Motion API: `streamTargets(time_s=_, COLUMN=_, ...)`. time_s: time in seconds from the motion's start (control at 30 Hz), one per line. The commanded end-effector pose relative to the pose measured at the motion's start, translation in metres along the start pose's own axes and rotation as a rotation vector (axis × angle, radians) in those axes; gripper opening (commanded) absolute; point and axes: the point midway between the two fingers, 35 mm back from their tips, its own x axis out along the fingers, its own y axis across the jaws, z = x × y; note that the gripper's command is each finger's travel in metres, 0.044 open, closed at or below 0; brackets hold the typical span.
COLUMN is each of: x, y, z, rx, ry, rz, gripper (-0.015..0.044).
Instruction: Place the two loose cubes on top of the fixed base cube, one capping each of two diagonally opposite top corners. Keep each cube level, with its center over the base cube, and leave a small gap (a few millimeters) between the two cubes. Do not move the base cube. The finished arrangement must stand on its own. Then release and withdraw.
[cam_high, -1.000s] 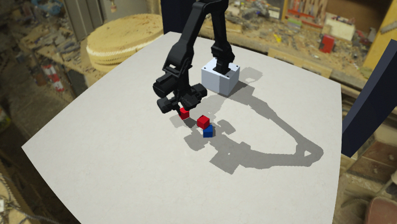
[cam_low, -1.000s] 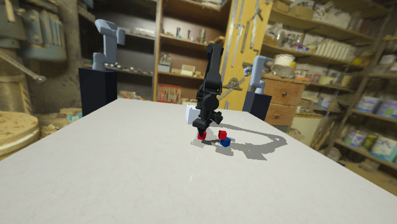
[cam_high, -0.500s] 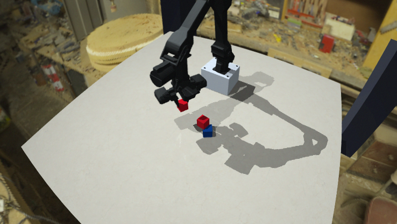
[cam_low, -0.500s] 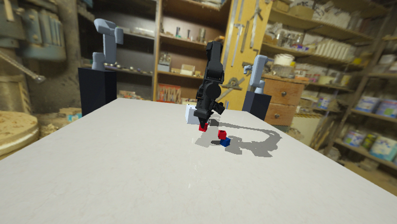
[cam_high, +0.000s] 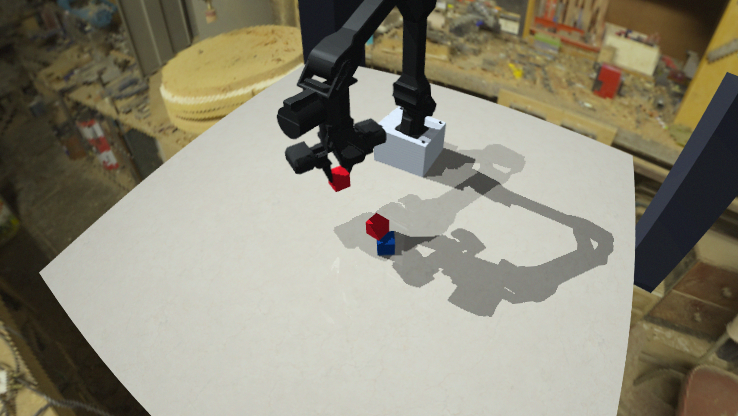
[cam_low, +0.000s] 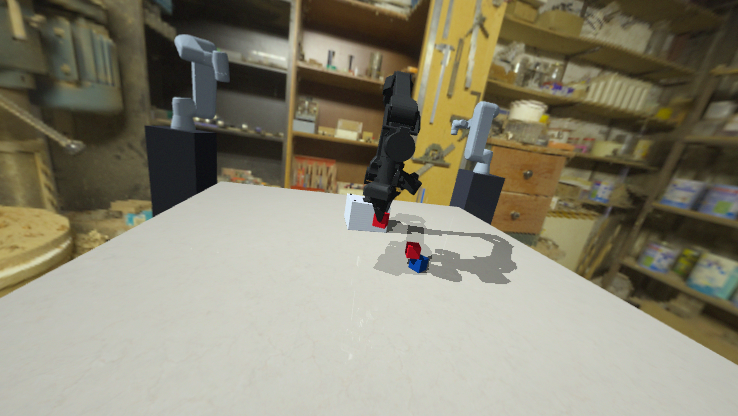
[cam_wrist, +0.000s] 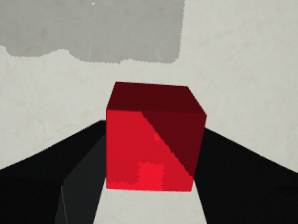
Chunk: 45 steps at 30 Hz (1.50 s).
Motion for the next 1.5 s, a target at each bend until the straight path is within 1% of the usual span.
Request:
streamTargets(time_s=0.0, x=-0.002, y=0.001, z=0.003, rx=-0.011, ry=0.003, rz=0.001, gripper=0.0105)
streamTargets(time_s=0.73, x=0.002, y=0.014, z=0.070, rx=-0.128, ry=-0.001, rz=0.000, gripper=0.0105)
streamTargets(time_s=1.47, x=0.008, y=0.044, z=0.134, rx=-0.245, ry=-0.008, rz=0.004, gripper=0.0105)
